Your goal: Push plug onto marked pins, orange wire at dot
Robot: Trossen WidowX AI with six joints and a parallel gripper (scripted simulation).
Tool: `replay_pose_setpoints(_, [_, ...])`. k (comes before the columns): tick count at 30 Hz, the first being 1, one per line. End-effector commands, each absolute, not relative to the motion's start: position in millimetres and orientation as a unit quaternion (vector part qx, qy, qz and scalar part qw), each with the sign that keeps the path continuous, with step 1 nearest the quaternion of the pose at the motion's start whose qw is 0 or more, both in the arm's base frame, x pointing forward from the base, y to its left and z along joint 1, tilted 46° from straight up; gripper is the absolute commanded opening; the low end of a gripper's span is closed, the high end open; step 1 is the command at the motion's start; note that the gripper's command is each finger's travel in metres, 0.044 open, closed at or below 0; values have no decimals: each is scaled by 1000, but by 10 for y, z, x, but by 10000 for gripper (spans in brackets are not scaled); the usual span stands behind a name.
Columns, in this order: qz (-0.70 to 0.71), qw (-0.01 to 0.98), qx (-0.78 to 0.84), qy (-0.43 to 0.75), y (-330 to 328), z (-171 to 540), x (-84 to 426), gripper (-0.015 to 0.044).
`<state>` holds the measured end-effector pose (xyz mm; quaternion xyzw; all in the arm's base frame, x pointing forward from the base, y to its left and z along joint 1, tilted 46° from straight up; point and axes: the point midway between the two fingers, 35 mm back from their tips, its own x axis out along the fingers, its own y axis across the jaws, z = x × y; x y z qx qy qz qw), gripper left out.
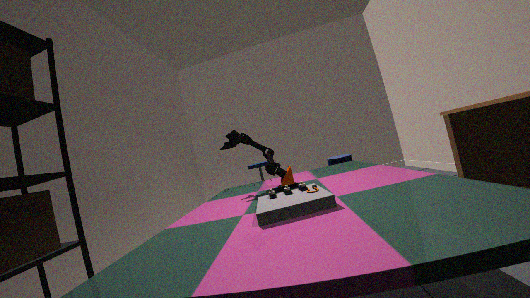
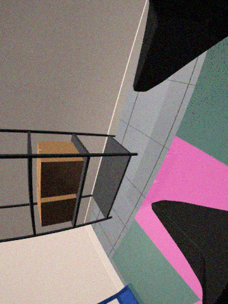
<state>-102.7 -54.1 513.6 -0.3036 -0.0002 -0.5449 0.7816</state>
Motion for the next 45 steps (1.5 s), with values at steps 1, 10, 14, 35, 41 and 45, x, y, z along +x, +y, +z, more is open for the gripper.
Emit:
replay_pose_setpoints(1, [-545, 782, -304, 0, -542, 5137, -1023, 374])
replay_pose_setpoints(10, [-525, 797, -297, -9, -614, 5176, -808, 138])
replay_pose_setpoints(14, [-509, 810, -292, -16, -666, 5199, -628, 115])
replay_pose_setpoints(35, [-411, 875, -253, -46, -840, 5183, 361, 115])
replay_pose_setpoints(41, [-380, 892, -238, -51, -862, 5133, 657, 115])
replay_pose_setpoints(45, [-361, 902, -228, -55, -868, 5095, 838, 115])
